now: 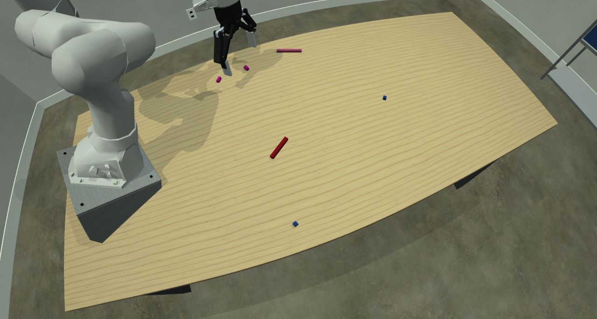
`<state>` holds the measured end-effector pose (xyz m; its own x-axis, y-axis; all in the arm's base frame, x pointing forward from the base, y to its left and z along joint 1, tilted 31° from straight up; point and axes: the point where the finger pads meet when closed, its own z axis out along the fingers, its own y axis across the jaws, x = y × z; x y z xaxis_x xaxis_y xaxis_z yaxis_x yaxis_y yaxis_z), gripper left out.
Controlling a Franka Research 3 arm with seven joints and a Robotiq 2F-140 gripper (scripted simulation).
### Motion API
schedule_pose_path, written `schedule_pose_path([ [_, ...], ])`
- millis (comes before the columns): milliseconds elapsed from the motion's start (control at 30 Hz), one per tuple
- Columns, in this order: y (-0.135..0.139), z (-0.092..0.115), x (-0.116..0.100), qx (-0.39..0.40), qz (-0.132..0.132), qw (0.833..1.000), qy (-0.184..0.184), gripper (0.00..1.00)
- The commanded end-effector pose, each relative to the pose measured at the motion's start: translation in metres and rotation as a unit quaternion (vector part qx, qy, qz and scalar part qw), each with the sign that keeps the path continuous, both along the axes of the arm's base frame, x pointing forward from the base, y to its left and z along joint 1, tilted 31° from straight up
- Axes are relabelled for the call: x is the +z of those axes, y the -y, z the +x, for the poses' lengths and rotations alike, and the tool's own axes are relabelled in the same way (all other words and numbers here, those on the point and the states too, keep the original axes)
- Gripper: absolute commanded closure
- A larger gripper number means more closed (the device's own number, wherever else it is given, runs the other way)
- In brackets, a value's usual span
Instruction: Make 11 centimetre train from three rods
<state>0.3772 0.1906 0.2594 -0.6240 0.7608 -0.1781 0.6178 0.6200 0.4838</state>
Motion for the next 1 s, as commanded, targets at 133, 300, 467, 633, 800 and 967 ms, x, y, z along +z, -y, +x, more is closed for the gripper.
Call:
schedule_pose_path([
  [133,-0.001,0.0,-0.001,-0.001,0.002,1.0,0.0,0.0],
  [300,-0.001,0.0,-0.001,-0.001,0.002,1.0,0.0,0.0],
  [467,-0.003,0.002,0.001,0.024,-0.015,1.0,0.003,0.0],
  [633,-0.011,0.009,0.006,0.102,-0.064,0.993,0.014,0.0],
  [800,-0.014,0.012,0.008,0.136,-0.085,0.987,0.019,0.0],
  [967,-0.018,0.016,0.011,0.172,-0.106,0.979,0.024,0.0],
])
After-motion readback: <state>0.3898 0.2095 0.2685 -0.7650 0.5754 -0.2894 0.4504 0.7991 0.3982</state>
